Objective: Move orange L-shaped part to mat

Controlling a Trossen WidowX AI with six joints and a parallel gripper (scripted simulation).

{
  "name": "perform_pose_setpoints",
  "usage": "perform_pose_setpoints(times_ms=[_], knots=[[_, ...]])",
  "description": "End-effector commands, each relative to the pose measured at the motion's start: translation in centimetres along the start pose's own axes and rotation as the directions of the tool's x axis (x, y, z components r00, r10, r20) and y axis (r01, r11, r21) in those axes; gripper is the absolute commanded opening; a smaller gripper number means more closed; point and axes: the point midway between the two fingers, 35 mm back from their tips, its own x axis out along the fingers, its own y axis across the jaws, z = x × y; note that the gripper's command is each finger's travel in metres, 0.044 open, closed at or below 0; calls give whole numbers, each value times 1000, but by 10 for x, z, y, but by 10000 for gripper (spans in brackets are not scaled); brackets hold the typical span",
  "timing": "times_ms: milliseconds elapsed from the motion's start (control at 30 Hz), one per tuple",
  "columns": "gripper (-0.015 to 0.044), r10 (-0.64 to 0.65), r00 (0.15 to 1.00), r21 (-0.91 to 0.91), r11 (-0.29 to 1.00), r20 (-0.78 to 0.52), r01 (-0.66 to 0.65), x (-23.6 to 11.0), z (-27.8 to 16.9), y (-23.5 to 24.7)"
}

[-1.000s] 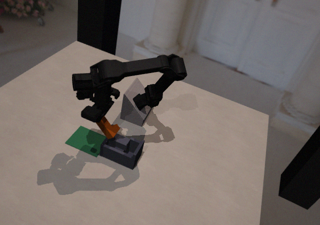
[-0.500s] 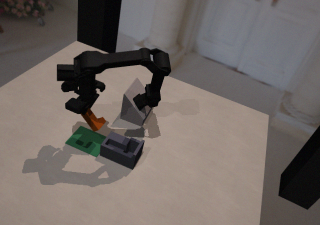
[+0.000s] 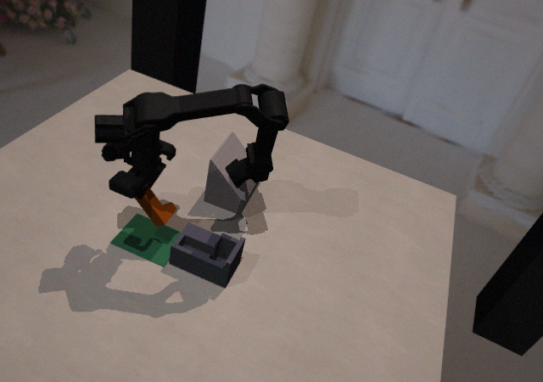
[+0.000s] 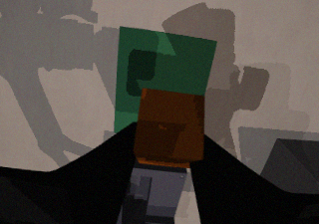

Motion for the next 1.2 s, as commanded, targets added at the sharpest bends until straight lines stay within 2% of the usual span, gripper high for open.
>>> perform_pose_setpoints(times_ms=[0,1167], knots=[[0,-1,1000,6,1000,-7,1,8,-1,0],[0,-1,1000,5,1000,-9,1,65,-2,0]])
